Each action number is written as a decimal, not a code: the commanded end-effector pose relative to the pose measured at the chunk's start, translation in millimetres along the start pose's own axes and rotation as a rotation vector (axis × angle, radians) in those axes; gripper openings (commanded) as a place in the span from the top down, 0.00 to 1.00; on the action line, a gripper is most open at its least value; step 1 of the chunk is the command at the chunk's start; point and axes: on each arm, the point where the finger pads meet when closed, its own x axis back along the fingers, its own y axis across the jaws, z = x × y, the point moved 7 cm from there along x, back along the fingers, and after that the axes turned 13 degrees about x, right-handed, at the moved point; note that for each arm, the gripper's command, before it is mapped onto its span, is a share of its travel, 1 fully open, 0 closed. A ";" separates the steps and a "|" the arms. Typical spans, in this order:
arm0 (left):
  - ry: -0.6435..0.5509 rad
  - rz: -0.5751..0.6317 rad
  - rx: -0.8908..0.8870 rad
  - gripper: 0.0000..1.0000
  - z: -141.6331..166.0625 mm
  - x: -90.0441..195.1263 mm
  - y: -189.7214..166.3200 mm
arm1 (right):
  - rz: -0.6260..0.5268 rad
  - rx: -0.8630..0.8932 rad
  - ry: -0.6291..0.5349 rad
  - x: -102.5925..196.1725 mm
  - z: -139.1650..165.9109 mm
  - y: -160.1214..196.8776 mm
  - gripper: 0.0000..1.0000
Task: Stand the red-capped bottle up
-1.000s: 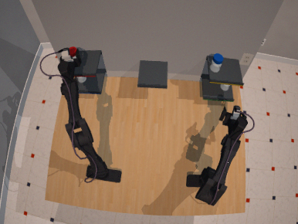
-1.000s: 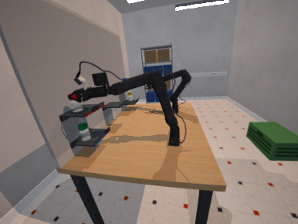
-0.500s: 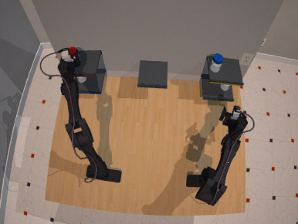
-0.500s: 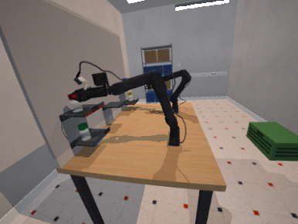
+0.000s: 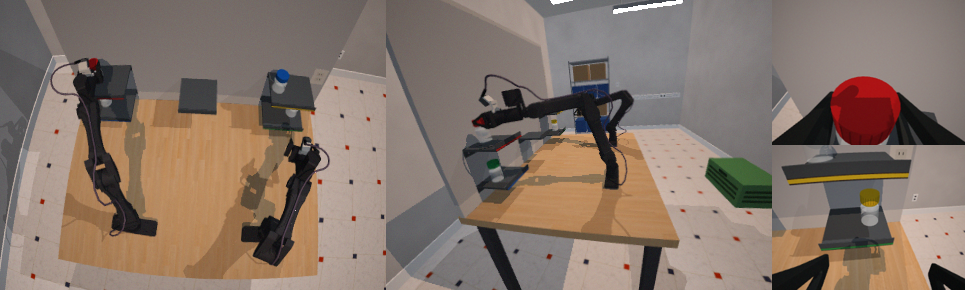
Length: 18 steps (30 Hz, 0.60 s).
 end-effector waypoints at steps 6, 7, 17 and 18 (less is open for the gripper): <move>-0.079 0.018 -0.018 0.50 -64.5 10.9 -17.8 | 0.009 0.006 -0.026 3.3 -5.8 -2.0 0.00; -0.079 0.018 -0.018 0.50 -64.5 10.9 -17.8 | 0.009 0.006 -0.026 3.3 -5.8 -2.0 0.00; -0.100 0.023 -0.024 0.50 -70.8 14.6 -20.2 | 0.053 0.009 -0.190 15.6 -66.3 13.9 0.00; -0.100 0.023 -0.024 0.50 -70.8 14.6 -20.2 | 0.045 0.017 -0.224 18.2 -78.7 19.7 0.00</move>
